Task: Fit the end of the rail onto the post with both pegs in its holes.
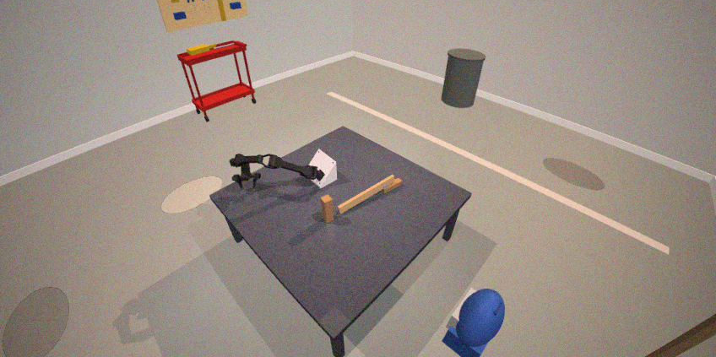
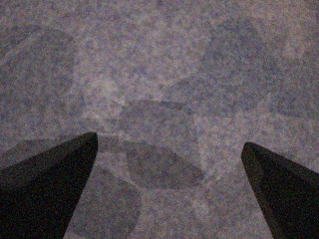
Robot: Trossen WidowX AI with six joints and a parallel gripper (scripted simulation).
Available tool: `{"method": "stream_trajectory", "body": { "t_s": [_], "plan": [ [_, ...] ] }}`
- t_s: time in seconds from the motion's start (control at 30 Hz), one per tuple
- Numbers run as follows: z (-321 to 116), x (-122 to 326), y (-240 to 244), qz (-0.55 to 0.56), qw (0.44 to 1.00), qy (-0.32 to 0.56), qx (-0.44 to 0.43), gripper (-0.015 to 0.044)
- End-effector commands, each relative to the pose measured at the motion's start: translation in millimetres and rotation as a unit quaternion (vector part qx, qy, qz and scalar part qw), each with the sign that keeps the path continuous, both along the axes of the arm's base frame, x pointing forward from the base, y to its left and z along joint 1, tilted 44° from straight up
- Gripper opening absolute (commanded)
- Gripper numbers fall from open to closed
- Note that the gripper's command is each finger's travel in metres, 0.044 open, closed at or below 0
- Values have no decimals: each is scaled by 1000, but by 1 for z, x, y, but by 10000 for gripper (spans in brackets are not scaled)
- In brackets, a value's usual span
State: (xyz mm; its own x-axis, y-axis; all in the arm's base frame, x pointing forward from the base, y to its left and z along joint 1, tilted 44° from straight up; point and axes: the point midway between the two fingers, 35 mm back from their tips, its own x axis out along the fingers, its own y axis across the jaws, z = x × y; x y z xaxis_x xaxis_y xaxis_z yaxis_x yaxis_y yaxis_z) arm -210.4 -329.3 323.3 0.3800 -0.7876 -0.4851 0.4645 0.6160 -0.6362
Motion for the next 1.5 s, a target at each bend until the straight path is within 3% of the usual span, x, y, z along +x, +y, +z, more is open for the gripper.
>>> {"method": "stream_trajectory", "body": {
  "t_s": [0.0, 0.23, 0.77, 1.47],
  "plan": [
    [0, 0, 0, -1, 1000, 0, 0, 426],
    [3, 11, -4, -32, 999, 1, 19, 440],
    [31, 177, -48, 35, 996, -66, 52, 440],
    [36, 392, -15, 148, 969, -153, 128, 440]
  ]
}}
